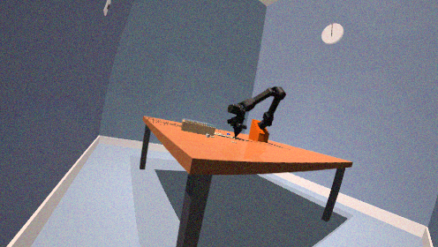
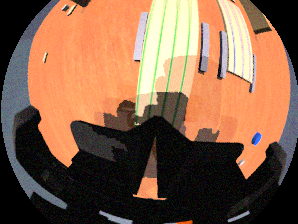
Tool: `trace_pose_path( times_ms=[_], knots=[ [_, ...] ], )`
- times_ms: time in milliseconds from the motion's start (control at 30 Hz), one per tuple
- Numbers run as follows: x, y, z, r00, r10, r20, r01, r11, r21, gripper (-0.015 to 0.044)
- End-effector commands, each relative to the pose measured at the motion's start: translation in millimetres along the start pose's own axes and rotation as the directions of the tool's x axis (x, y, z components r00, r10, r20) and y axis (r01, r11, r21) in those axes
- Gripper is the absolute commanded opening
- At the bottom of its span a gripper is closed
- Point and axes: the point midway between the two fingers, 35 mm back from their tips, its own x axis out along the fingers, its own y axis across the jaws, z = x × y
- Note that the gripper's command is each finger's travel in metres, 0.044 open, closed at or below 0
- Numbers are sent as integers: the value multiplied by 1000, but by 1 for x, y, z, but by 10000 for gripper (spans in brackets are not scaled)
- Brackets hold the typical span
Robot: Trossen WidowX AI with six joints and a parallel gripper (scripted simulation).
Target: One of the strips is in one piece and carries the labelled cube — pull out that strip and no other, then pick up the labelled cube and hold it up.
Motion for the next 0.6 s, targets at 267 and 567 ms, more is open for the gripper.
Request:
trace_pose_path(
  times_ms=[267, 567],
  knots=[
    [6, -2, -25, 999, -2, -36, 3, 1000, 15, 0],
    [6, -2, -33, 999, -2, -36, 3, 1000, 15, 0]
  ],
)
